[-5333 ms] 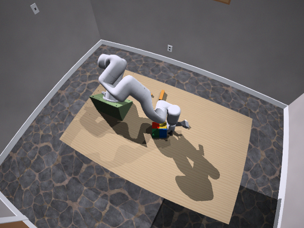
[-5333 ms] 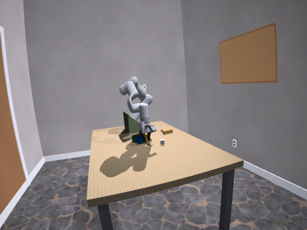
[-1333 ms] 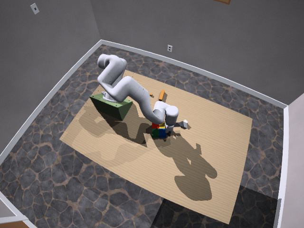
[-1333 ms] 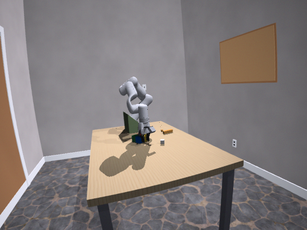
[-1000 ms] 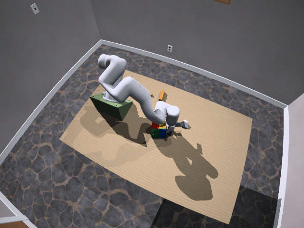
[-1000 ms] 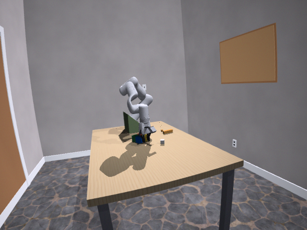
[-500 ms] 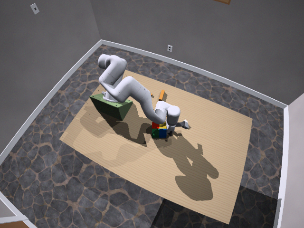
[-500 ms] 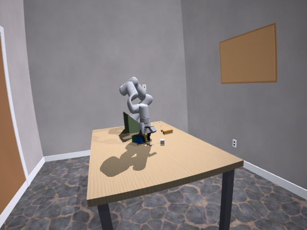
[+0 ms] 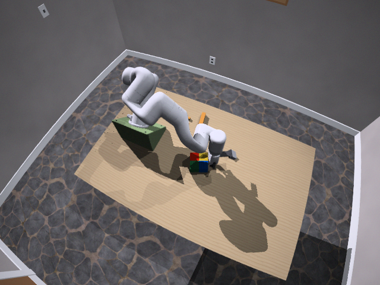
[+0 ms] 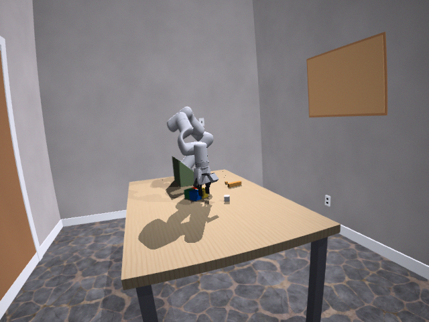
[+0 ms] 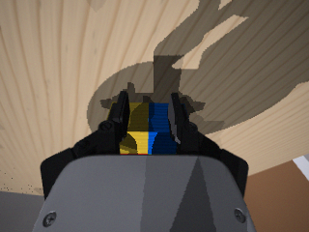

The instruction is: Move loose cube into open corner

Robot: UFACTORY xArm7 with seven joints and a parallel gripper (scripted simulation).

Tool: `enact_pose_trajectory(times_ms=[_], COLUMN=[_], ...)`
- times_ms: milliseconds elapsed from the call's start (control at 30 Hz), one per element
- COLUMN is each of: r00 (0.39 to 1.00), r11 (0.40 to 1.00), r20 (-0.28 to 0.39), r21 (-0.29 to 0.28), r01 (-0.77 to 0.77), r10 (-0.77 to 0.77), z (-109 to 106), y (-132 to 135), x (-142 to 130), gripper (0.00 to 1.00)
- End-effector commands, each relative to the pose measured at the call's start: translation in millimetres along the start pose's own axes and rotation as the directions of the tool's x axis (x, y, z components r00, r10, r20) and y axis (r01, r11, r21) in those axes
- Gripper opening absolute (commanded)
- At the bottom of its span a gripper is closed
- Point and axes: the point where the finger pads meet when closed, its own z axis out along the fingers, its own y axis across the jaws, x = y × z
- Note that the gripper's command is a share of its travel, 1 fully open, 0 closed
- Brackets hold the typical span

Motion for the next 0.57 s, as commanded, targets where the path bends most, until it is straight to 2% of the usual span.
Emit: enact_pose_trajectory(times_ms=[0, 533], r00=[1.0, 1.0], r11=[1.0, 1.0], r20=[-0.003, -0.003], r21=[-0.003, -0.003], r01=[0.0, 0.0], r10=[0.0, 0.0], z=[-13, -58], y=[1, 1], x=[1, 1], gripper=[0.49, 0.49])
